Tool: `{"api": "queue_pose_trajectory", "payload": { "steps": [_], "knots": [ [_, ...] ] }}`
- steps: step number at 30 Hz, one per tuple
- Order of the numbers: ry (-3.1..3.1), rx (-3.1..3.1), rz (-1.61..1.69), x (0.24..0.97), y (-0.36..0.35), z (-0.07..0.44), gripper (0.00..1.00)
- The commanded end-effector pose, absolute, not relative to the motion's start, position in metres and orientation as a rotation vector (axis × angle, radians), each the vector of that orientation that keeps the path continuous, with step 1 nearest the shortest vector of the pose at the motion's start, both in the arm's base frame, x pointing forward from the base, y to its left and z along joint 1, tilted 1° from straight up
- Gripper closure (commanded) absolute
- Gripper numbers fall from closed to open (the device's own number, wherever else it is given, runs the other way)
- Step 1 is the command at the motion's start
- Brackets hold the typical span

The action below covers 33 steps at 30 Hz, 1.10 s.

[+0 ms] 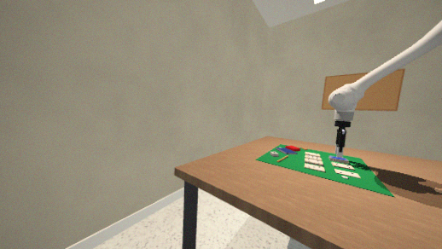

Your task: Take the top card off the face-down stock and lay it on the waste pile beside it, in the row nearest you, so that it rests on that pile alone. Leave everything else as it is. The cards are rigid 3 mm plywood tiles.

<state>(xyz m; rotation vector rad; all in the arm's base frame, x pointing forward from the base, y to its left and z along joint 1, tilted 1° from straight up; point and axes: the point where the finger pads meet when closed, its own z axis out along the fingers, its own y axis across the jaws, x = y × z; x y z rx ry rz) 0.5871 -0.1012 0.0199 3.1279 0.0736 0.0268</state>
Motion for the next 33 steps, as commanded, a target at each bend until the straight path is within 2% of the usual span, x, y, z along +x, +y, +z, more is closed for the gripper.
{"api": "queue_pose_trajectory", "payload": {
  "steps": [1,10,11,33],
  "knots": [
    [0.083,3.123,0.029,0.586,-0.0994,0.0168,0.5],
    [0.083,3.123,0.029,0.586,-0.0994,0.0168,0.5],
    [0.083,3.123,0.029,0.586,-0.0994,0.0168,0.58],
    [0.083,3.123,0.029,0.586,-0.0994,0.0168,0.58]
  ]
}}
